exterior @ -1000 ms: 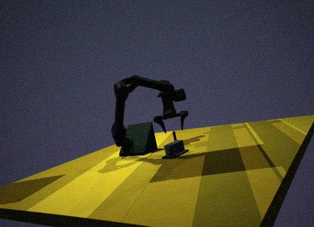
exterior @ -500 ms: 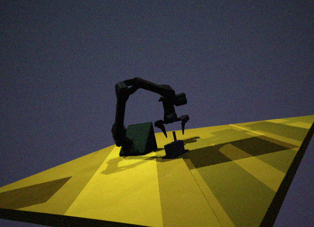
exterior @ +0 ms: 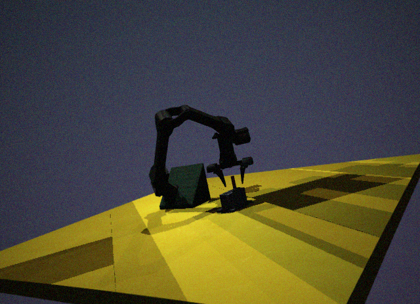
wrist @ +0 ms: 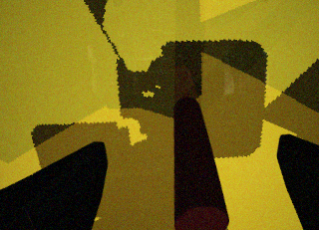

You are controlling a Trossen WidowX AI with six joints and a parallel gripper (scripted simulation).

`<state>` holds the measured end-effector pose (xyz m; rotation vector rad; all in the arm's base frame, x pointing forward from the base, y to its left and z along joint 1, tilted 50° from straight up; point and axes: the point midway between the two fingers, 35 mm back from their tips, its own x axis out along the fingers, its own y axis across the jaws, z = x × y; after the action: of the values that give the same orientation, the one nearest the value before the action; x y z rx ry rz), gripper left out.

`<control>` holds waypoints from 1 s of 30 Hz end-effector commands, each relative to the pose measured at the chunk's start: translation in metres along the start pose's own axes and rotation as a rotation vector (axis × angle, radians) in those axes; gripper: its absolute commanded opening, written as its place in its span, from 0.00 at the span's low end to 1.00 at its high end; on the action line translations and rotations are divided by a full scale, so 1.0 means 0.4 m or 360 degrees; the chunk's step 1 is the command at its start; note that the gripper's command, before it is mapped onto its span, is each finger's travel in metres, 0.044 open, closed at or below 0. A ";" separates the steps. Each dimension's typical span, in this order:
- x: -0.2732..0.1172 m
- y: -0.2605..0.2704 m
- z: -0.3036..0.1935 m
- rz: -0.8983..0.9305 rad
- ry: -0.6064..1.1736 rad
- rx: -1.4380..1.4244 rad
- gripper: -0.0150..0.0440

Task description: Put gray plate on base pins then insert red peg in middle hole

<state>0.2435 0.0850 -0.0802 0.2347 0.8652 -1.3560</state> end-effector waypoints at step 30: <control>-0.047 0.008 -0.001 0.0005 -0.0004 -0.0010 0.25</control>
<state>0.2448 0.0923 -0.0733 0.2166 0.8666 -1.3524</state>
